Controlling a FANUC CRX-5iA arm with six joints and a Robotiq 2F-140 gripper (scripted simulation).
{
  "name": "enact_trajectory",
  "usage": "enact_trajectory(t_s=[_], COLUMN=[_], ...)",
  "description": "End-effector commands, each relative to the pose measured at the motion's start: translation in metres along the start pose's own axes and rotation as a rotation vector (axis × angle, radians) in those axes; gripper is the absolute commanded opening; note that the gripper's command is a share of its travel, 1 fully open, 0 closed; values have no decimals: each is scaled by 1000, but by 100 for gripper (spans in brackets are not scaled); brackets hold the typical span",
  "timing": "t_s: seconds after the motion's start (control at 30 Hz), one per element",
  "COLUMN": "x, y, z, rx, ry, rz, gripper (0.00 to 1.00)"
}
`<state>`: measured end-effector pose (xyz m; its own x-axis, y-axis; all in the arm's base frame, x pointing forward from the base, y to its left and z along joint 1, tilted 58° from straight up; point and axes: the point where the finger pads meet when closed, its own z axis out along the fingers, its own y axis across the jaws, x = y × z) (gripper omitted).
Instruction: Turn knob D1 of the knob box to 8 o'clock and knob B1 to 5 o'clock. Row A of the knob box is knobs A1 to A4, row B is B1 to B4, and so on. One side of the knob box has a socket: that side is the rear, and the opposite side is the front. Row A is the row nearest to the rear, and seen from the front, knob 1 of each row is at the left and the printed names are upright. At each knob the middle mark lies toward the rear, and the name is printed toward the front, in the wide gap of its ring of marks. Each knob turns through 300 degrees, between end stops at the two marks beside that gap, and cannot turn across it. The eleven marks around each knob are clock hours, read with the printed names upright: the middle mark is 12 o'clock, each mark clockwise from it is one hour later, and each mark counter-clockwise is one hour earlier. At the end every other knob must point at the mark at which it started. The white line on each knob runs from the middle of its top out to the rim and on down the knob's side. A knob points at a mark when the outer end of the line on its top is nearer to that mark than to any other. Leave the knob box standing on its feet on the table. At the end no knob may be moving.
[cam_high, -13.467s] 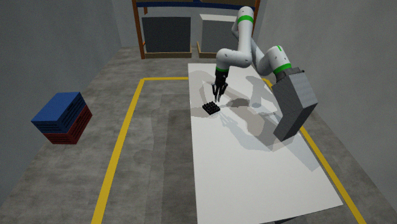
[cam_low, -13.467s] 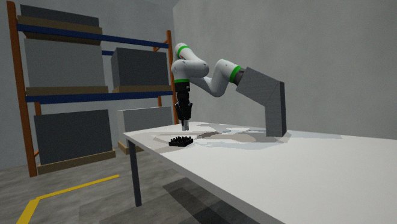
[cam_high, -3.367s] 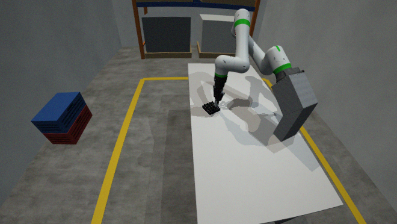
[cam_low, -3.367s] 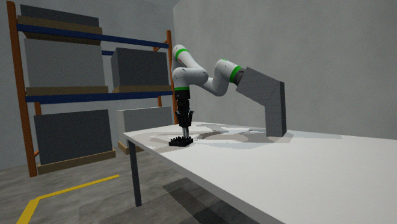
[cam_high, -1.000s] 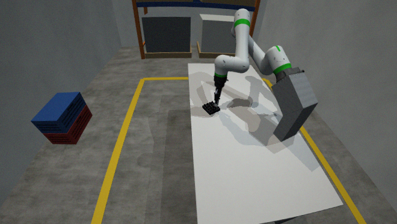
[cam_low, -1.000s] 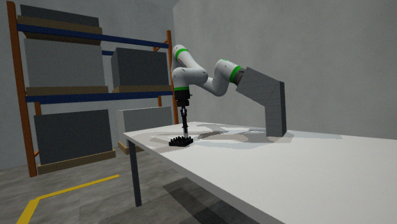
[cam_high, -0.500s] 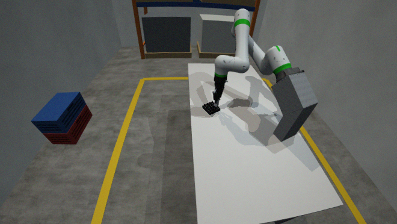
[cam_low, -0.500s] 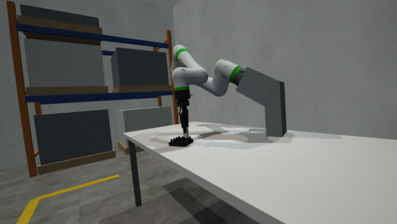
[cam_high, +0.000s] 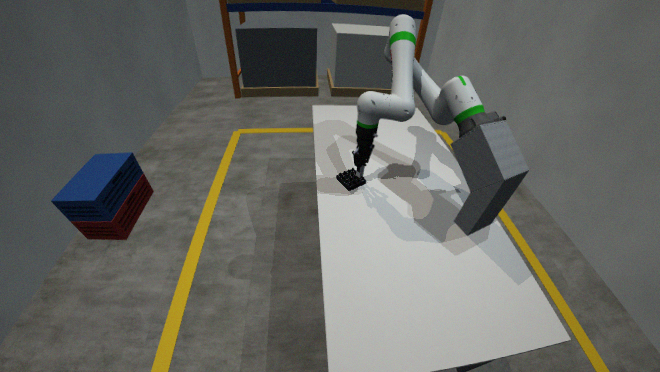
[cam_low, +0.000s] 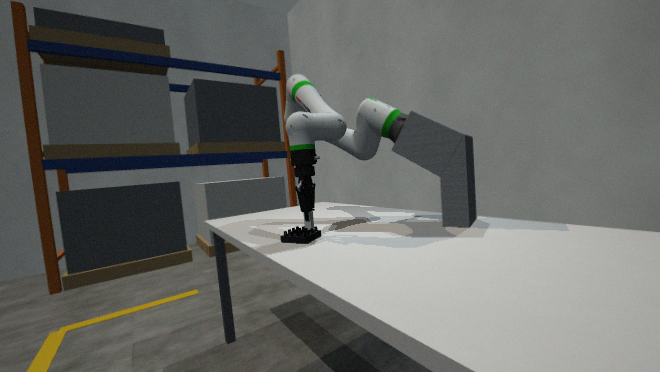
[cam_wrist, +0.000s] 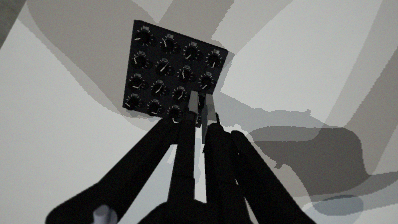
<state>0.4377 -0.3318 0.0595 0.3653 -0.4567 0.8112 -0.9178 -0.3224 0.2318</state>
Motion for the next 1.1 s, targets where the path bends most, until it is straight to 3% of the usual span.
enact_trajectory(t_s=[0.0,0.63,0.67,1.07], x=[0,0,0,0], y=[0,0,0,0], z=[0,0,0,0], rx=[0,0,0,0], ry=[1,1,1,1], rz=[12,19,19,19], gripper=[5,5,12,12])
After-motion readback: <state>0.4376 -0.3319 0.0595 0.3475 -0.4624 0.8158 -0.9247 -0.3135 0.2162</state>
